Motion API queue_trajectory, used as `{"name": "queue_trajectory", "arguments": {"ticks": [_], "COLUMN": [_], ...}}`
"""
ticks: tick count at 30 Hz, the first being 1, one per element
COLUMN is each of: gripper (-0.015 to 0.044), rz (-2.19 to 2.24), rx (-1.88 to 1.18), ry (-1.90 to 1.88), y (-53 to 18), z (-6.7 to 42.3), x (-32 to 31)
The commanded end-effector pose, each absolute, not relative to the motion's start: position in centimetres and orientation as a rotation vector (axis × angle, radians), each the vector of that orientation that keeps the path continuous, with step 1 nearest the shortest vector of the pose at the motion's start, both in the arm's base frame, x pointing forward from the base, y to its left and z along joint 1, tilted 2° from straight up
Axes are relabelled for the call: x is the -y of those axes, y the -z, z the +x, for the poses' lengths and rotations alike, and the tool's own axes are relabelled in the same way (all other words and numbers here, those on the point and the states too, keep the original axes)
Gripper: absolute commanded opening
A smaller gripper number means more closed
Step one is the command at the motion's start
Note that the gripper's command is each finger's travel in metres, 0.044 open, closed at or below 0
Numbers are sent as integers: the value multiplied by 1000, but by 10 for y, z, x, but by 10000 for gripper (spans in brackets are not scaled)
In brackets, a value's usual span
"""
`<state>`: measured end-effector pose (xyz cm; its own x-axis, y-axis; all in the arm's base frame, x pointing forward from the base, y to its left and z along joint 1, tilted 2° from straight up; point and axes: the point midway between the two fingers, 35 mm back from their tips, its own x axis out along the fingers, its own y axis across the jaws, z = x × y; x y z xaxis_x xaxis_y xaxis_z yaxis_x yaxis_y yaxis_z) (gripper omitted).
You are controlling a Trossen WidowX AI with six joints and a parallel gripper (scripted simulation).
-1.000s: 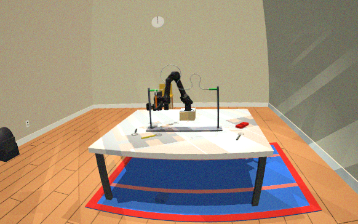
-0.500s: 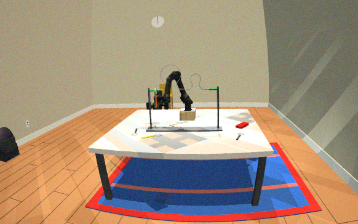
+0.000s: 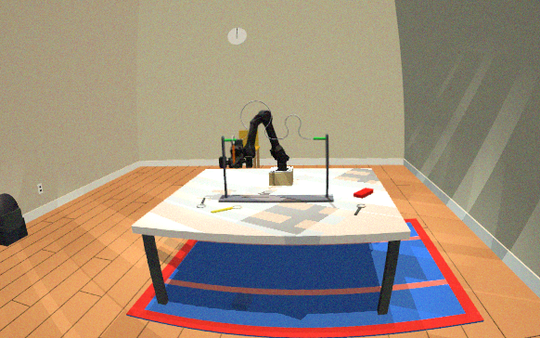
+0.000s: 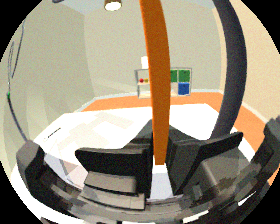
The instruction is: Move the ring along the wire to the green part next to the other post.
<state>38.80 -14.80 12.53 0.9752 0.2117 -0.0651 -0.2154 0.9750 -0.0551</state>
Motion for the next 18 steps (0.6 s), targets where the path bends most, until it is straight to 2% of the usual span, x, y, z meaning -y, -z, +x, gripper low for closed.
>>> {"name": "queue_trajectory", "arguments": {"ticks": [1, 18], "gripper": [-150, -150], "rz": [-57, -56], "rx": [-59, -58], "ry": [-212, -212], "y": [-126, -126], "z": [388, 387], "x": [149, 141]}}
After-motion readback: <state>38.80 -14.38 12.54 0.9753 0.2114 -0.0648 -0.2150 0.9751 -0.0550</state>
